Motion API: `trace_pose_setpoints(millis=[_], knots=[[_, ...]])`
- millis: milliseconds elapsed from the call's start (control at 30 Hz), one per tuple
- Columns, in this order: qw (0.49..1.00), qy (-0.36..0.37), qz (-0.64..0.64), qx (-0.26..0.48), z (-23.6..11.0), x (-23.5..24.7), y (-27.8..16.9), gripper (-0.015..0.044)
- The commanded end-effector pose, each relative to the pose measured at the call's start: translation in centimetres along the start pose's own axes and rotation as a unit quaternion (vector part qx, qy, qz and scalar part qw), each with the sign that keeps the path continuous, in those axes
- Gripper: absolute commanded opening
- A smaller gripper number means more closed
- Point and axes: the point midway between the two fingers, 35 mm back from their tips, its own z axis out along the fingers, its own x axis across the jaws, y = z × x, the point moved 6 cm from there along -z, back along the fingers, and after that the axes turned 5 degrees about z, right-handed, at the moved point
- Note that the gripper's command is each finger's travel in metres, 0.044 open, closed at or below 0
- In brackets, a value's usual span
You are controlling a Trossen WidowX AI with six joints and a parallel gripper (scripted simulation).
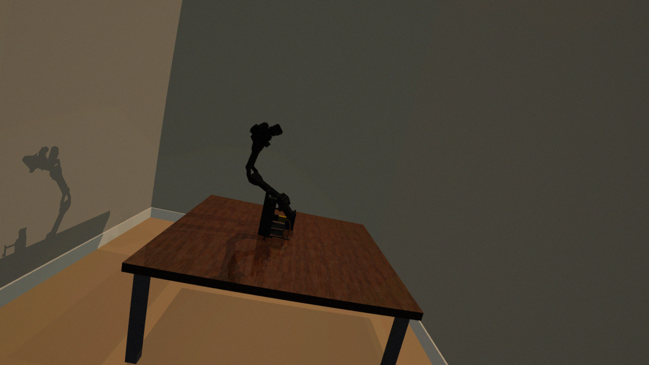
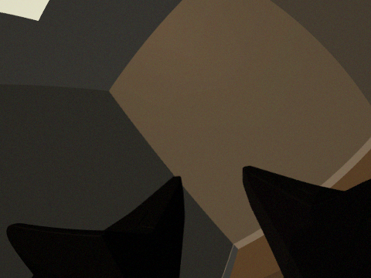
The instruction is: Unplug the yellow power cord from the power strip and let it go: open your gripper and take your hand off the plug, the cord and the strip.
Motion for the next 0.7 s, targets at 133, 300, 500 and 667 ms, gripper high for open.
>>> trace_pose_setpoints(millis=[133, 300, 500, 667], knots=[[0.967, -0.005, -0.171, 0.187, 4.8, 1.9, -10.9, 0.0160], [0.917, 0.005, -0.262, 0.301, 6.2, 1.8, -17.5, 0.0160], [0.822, 0.031, -0.358, 0.442, 6.3, 0.6, -25.7, 0.0160], [0.711, 0.068, -0.422, 0.559, 4.8, -1.2, -32.1, 0.0160]])
